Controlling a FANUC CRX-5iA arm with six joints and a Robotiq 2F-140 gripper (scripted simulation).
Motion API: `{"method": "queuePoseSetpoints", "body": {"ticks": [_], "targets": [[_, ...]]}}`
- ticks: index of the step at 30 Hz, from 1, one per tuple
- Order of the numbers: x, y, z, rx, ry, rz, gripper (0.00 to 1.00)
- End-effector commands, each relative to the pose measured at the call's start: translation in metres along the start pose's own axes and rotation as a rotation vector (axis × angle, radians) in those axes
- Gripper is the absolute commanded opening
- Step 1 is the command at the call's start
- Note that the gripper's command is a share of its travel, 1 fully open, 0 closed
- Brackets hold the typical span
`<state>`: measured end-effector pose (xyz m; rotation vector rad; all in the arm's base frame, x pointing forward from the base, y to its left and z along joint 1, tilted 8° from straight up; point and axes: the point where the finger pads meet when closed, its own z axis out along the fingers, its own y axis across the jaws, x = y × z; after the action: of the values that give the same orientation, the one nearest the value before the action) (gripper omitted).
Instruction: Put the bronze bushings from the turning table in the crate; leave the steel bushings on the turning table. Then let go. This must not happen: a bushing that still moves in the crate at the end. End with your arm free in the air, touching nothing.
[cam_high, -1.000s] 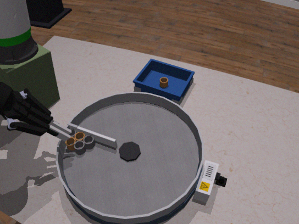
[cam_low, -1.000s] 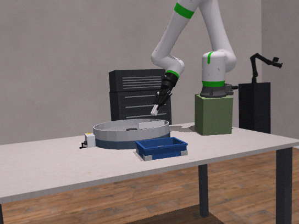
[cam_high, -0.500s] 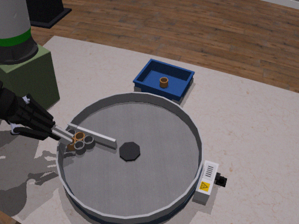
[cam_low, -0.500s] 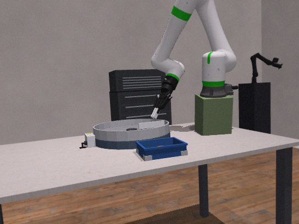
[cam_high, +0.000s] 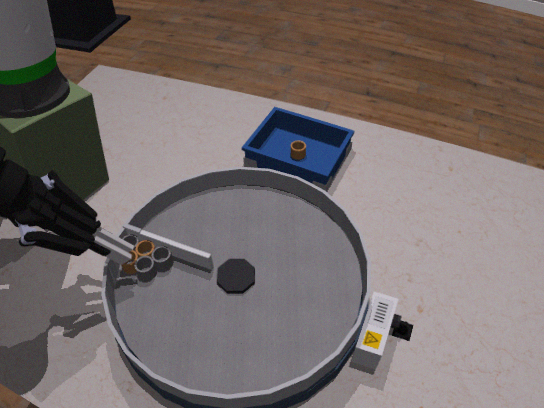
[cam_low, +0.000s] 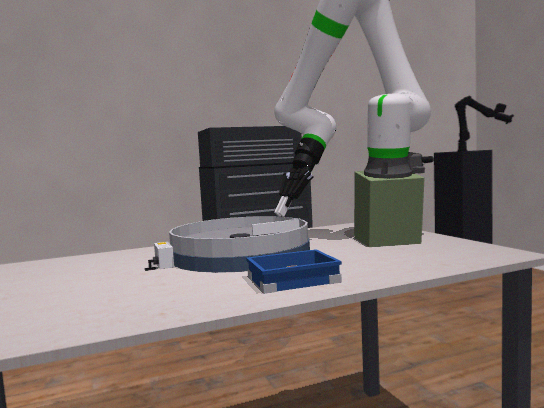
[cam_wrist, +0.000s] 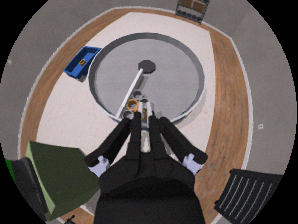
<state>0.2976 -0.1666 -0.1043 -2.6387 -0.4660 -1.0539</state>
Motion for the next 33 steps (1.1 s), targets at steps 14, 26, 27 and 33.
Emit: {"method": "queuePoseSetpoints", "body": {"ticks": [14, 26, 27, 33], "targets": [[-0.001, 0.0, 0.001, 0.0, 0.0, 0.0, 0.06], [-0.009, 0.0, 0.01, 0.0, 0.0, 0.0, 0.06], [-0.009, 0.0, 0.01, 0.0, 0.0, 0.0, 0.06], [-0.009, 0.0, 0.01, 0.0, 0.0, 0.0, 0.06]]}}
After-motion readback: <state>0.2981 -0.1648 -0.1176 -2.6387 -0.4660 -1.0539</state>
